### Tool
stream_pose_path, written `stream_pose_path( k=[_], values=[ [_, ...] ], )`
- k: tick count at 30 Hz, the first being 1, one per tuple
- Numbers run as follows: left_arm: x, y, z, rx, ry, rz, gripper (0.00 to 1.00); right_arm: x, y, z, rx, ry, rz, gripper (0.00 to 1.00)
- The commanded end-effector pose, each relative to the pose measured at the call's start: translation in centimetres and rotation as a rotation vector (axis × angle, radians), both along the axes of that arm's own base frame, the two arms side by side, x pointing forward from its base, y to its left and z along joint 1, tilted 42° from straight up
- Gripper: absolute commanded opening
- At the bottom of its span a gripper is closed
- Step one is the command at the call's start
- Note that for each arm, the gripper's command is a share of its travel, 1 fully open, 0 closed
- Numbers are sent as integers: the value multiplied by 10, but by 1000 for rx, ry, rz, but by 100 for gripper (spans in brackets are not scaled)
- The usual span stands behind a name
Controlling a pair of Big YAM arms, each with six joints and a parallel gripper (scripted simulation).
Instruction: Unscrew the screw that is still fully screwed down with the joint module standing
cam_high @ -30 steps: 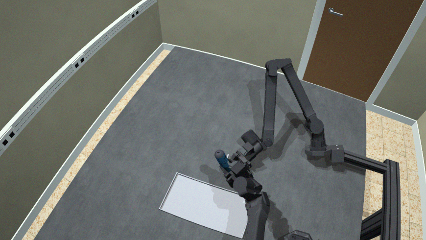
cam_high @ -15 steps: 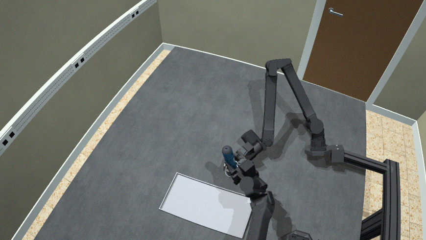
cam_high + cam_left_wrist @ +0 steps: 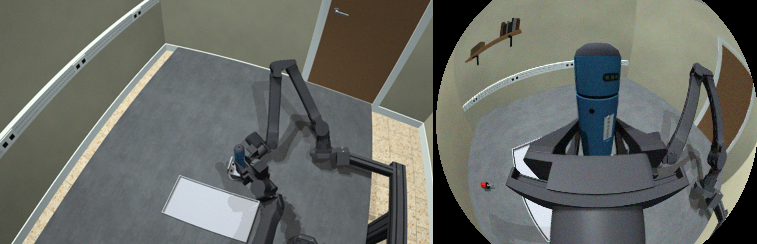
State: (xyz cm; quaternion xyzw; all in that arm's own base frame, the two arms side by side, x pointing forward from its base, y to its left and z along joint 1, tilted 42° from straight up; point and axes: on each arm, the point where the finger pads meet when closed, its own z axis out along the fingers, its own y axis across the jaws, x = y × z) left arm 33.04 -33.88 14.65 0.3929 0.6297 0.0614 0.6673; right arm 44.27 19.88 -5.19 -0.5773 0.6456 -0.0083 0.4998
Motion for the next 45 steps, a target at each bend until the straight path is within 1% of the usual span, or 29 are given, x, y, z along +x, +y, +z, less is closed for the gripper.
stream_pose_path(
  k=[1,4,6,9,10,11,45],
  values=[
    [-17,-16,5,6,-48,-62,42,2,3,4,7,-12,3,59],
    [-21,-25,10,5,-79,-81,42,2,3,4,7,-12,3,59],
    [-28,-24,5,23,-87,-95,42,2,3,4,7,-12,3,59],
    [-35,-28,5,34,-110,-114,42,2,3,4,7,-12,3,59],
    [-31,-36,22,0,-132,-112,42,2,3,4,7,-12,3,59],
    [-30,-37,27,-11,-139,-112,42,2,3,4,7,-12,3,59],
    [-30,-44,29,-24,-146,-123,42,2,3,4,7,-12,3,59]
  ],
)
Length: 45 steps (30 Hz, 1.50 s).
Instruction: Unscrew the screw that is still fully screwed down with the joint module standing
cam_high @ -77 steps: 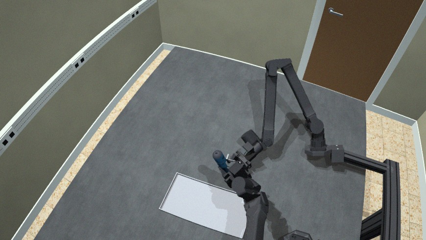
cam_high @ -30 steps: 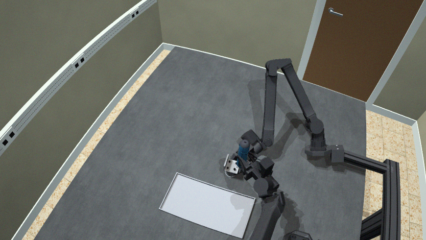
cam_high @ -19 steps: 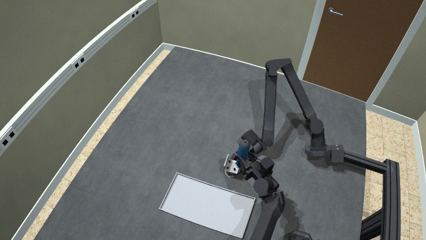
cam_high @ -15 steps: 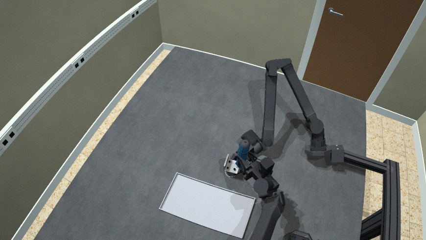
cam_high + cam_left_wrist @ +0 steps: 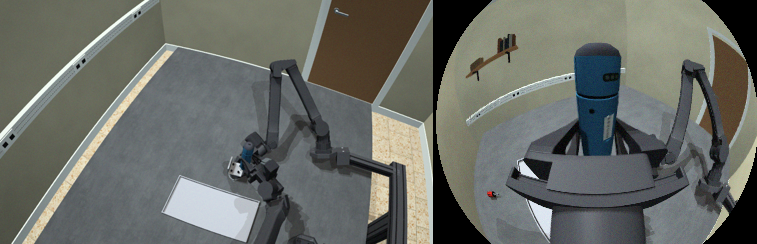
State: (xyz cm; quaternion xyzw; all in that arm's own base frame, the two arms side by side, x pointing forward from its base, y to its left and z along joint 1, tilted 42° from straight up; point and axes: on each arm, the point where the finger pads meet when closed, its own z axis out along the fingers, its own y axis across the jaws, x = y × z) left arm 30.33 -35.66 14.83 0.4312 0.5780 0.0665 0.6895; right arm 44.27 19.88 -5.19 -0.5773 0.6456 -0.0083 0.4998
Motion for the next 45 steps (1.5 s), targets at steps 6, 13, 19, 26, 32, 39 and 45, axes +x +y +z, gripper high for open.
stream_pose_path(
  k=[6,13,19,26,32,39,45],
  values=[
    [-4,-27,27,-74,-44,-44,42,2,3,4,7,-12,3,59],
    [-4,-28,28,-83,-41,-46,42,2,3,4,7,-12,3,59],
    [-4,-28,28,-83,-41,-46,42,2,3,4,7,-12,3,59],
    [8,-27,24,-74,-38,-30,42,2,3,4,7,-12,3,59],
    [21,-26,23,-73,-40,-15,42,2,3,4,7,-12,3,59],
    [23,-27,23,-72,-40,-15,42,2,3,4,7,-12,3,59],
    [28,-31,26,-77,-44,-17,42,2,3,4,7,-12,3,59]
  ],
)
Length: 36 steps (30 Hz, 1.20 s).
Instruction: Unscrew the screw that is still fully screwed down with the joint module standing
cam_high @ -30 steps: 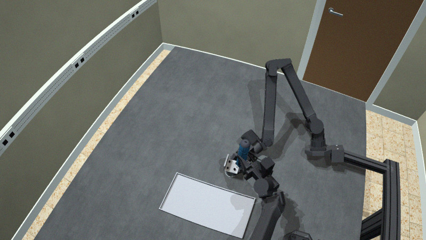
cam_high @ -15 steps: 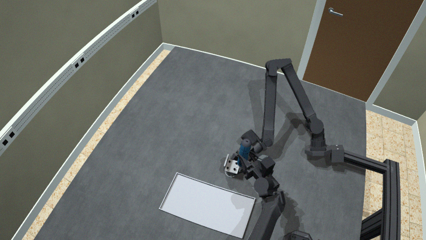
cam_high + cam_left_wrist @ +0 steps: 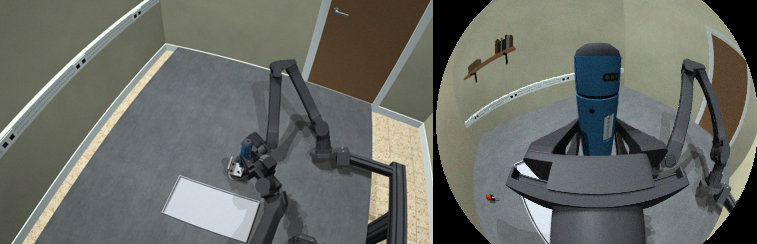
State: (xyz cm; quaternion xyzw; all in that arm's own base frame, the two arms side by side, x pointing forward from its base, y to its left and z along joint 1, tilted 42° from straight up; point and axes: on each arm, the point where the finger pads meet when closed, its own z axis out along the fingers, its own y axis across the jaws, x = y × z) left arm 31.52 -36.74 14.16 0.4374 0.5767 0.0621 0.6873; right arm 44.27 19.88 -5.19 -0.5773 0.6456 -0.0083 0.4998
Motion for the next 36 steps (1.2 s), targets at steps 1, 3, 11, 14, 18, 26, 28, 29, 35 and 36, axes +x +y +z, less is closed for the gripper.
stream_pose_path(
  k=[1,3,11,14,18,26,28,29,35,36],
  values=[
    [17,-22,33,-84,-50,-5,42,2,3,4,7,-12,3,59],
    [21,-22,28,-71,-42,-2,42,2,3,4,7,-12,3,59],
    [24,-24,25,-60,-36,-1,42,2,3,4,7,-12,3,59],
    [27,-26,23,-53,-32,-1,42,2,3,4,7,-12,3,59],
    [29,-30,28,-64,-40,-7,42,2,3,4,7,-12,3,59],
    [29,-34,35,-77,-48,-14,42,2,3,4,7,-12,3,59],
    [37,-31,23,-53,-33,-1,42,2,3,4,7,-12,3,59],
    [38,-32,22,-51,-32,-1,42,2,3,4,7,-12,3,59],
    [42,-37,29,-64,-42,-7,42,2,3,4,7,-12,3,59],
    [45,-37,25,-57,-37,-3,42,2,3,4,7,-12,3,59]
  ],
)
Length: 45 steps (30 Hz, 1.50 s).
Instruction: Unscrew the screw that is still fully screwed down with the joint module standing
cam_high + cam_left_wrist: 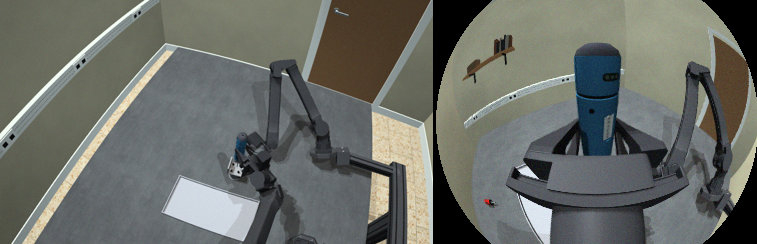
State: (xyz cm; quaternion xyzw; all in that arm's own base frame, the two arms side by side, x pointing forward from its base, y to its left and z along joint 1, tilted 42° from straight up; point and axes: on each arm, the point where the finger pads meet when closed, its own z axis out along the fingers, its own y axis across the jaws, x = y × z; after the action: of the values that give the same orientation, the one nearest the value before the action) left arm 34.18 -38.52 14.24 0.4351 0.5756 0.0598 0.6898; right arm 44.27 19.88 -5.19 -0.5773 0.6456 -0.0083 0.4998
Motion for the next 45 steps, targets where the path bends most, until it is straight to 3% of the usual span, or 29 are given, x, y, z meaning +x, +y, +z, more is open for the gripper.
stream_pose_path(
  k=[1,5,10,19,22,45],
  values=[
    [20,-19,21,-43,-30,1,42,2,3,4,7,-12,3,59],
    [15,-24,34,-67,-47,-12,42,2,3,4,7,-12,3,59],
    [25,-21,21,-41,-30,1,42,2,3,4,7,-12,3,59],
    [34,-27,21,-41,-31,1,42,2,3,4,7,-12,3,59],
    [28,-31,34,-65,-48,-13,42,2,3,4,7,-12,3,59],
    [39,-30,27,-53,-39,1,42,2,3,4,7,-12,3,59]
  ],
)
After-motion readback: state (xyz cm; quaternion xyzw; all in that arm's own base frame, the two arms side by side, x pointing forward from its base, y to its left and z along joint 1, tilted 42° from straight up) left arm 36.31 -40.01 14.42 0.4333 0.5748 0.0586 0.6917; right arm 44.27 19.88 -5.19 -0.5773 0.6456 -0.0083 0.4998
